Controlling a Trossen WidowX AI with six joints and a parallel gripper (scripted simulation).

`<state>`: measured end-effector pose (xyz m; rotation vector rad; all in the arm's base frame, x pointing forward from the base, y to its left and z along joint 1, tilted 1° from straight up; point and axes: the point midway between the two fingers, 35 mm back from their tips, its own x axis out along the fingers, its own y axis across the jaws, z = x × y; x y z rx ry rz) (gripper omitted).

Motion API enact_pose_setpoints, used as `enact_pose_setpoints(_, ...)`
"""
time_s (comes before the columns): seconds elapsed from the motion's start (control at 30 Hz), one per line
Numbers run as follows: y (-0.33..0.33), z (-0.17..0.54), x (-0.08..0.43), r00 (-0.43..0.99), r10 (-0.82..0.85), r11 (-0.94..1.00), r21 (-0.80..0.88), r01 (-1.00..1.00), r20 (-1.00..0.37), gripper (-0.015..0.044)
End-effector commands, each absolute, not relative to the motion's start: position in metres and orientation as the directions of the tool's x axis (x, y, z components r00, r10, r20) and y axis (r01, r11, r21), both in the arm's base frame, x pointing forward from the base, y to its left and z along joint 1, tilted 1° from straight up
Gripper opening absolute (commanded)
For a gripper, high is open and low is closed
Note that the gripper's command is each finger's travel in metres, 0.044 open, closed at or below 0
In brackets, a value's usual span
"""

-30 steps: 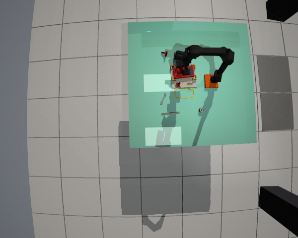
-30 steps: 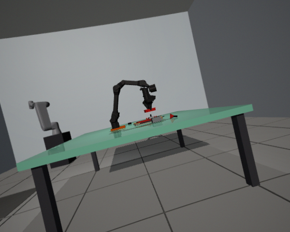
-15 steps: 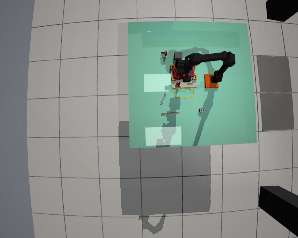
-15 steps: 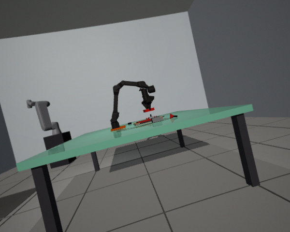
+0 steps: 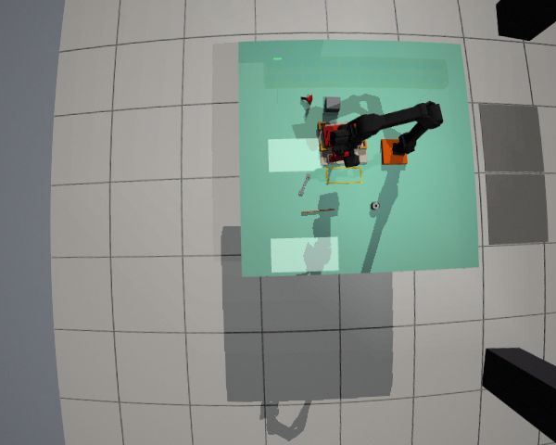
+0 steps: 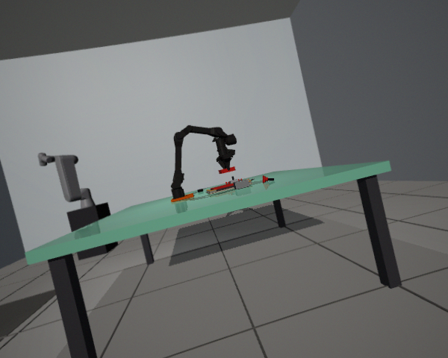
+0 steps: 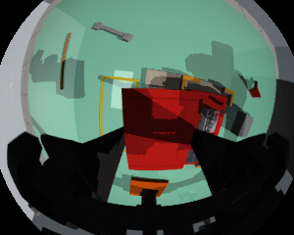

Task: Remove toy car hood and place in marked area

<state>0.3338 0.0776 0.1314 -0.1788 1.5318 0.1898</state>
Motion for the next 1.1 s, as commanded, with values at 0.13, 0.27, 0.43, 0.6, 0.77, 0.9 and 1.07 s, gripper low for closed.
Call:
enact_pose_setpoints(0.13,0.105,0.131,0.321,0.023,0.009,0.976,0.003,-0.219,-1.000,0.0000)
enact_pose_setpoints(0.27,0.120,0.131,0.315,0.023,0.009,0.977,0.004,-0.212,-1.000,0.0000)
enact_pose_setpoints(0.43,0.138,0.132,0.306,0.022,0.008,0.979,0.004,-0.203,-1.000,0.0000)
enact_pose_setpoints(0.6,0.153,0.132,0.296,0.022,0.008,0.981,0.004,-0.195,-1.000,0.0000)
enact_pose_setpoints(0.77,0.160,0.132,0.292,0.022,0.008,0.982,0.004,-0.191,-1.000,0.0000)
enact_pose_setpoints(0.9,0.160,0.131,0.292,0.022,0.008,0.982,0.004,-0.191,-1.000,0.0000)
enact_pose_setpoints(1.07,0.160,0.127,0.293,0.022,0.008,0.982,0.004,-0.191,-1.000,0.0000)
